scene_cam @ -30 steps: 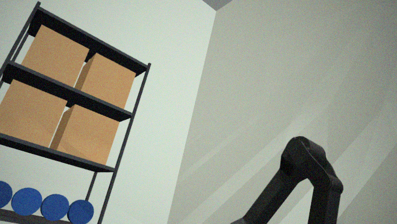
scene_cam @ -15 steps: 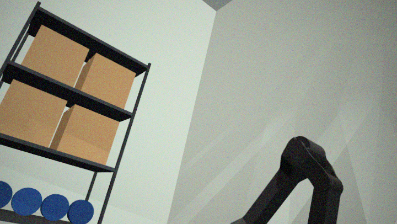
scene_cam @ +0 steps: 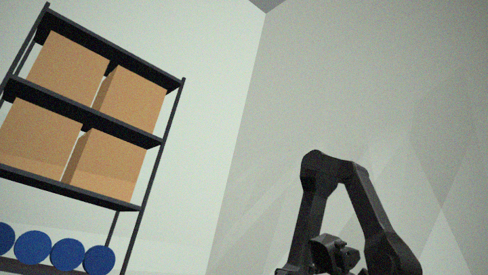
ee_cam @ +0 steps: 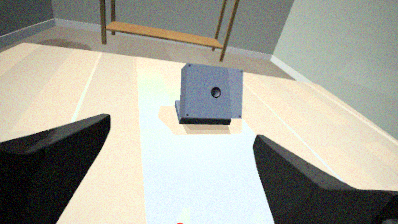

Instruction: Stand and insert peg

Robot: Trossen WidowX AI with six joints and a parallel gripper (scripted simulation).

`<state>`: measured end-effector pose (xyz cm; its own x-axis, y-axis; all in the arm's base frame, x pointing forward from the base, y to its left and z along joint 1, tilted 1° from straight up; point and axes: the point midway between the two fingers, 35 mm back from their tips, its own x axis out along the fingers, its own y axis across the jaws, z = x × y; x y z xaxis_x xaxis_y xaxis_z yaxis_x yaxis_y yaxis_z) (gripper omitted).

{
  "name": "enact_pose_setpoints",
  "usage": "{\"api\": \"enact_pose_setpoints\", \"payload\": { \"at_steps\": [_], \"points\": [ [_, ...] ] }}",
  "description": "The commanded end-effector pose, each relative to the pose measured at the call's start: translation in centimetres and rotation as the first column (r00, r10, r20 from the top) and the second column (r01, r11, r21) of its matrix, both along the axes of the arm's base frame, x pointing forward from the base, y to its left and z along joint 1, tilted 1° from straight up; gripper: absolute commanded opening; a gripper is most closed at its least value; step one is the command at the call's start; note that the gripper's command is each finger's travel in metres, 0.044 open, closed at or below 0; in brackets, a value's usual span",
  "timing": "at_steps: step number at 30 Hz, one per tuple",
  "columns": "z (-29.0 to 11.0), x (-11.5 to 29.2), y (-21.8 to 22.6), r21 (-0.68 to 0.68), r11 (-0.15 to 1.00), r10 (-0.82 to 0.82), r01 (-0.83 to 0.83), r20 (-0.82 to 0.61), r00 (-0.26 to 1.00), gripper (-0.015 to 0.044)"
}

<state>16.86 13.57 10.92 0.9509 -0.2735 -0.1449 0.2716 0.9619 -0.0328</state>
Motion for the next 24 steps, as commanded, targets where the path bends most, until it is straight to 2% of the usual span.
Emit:
{"api": "enact_pose_setpoints", "payload": {
  "at_steps": [1, 8, 16, 24],
  "points": [
    [3.7, -0.2, -1.0, 0.006, 1.000, -0.002, 0.002, -0.001, 1.000, 0.0440],
    [3.5, -0.1, -1.6, -0.006, 0.999, -0.041, 0.041, -0.032, 0.999, 0.0440],
    [1.7, 0.2, -3.9, -0.071, 0.974, -0.226, 0.215, -0.217, 0.950, 0.0440],
    [-0.3, 0.1, -5.4, -0.127, 0.935, -0.353, 0.331, -0.422, 0.835, 0.0440]
  ]
}}
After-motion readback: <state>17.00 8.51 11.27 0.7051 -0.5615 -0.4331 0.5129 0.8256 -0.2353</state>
